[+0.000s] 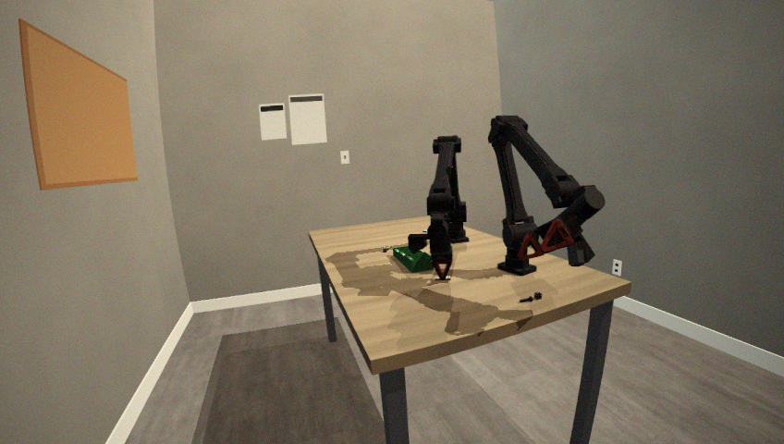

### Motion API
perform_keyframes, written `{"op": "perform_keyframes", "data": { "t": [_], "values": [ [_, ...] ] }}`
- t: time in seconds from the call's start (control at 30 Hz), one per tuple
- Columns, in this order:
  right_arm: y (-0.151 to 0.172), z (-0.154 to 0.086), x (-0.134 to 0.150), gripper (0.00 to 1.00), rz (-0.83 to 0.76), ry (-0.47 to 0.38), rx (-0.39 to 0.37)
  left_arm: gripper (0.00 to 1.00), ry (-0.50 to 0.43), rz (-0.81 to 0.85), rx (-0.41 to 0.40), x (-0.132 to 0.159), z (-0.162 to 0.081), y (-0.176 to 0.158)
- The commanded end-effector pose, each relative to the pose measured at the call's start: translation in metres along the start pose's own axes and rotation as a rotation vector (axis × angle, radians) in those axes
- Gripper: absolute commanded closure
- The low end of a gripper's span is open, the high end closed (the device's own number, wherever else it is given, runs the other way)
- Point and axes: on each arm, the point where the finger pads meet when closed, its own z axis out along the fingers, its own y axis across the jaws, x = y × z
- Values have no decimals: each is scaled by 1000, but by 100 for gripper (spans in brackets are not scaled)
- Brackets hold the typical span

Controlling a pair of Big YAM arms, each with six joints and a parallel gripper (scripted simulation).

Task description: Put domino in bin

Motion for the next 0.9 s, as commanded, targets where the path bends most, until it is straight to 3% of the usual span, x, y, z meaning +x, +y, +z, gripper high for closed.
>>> {"op": "perform_keyframes", "data": {
  "t": [0.0, 0.1, 0.2, 0.23, 0.27, 0.33, 0.5, 0.53, 0.57, 0.6, 0.63, 0.67, 0.77, 0.8, 0.87],
  "values": [
    [24, -45, 3, 80, 1, -8, -76, 0, -5, 10, 20, 1, -5, -10],
    [24, -56, 2, 80, 2, -8, -77, 0, -5, 10, 20, 1, -5, -10],
    [22, -49, 2, 80, 2, -6, -59, 0, -5, 10, 20, 1, -5, -10],
    [-2, -19, 4, 80, 2, 0, 23, 0, -5, 10, 20, 1, -5, -10],
    [4, -27, 3, 80, 2, -1, 7, 0, -5, 10, 20, 1, -5, -10],
    [22, -68, 2, 80, 2, -7, -68, 0, -5, 10, 20, 1, -5, -10],
    [22, -90, 2, 80, 2, -8, -78, 0, -5, 10, 20, 1, -5, -10],
    [22, -90, 2, 80, 2, -8, -78, 0, -5, 10, 20, 1, -5, -10],
    [20, -66, 2, 80, 2, -4, -34, 0, -5, 10, 20, 1, -5, -10],
    [13, -68, 0, 80, 0, -4, -40, 0, -5, 10, 20, 1, -5, -10],
    [1, -48, 3, 80, 1, 0, 16, 0, -5, 10, 20, 1, -5, -10],
    [-1, -45, 4, 80, 1, 0, 20, 0, -5, 10, 20, 1, -5, -10],
    [0, -45, 3, 80, 1, 0, 16, 0, -5, 10, 20, 1, -5, -10],
    [13, -67, 0, 80, 0, -4, -40, 0, -5, 10, 20, 1, -5, -10],
    [13, -67, 0, 80, 0, -4, -40, 0, -5, 10, 20, 1, -5, -10]
  ]
}}
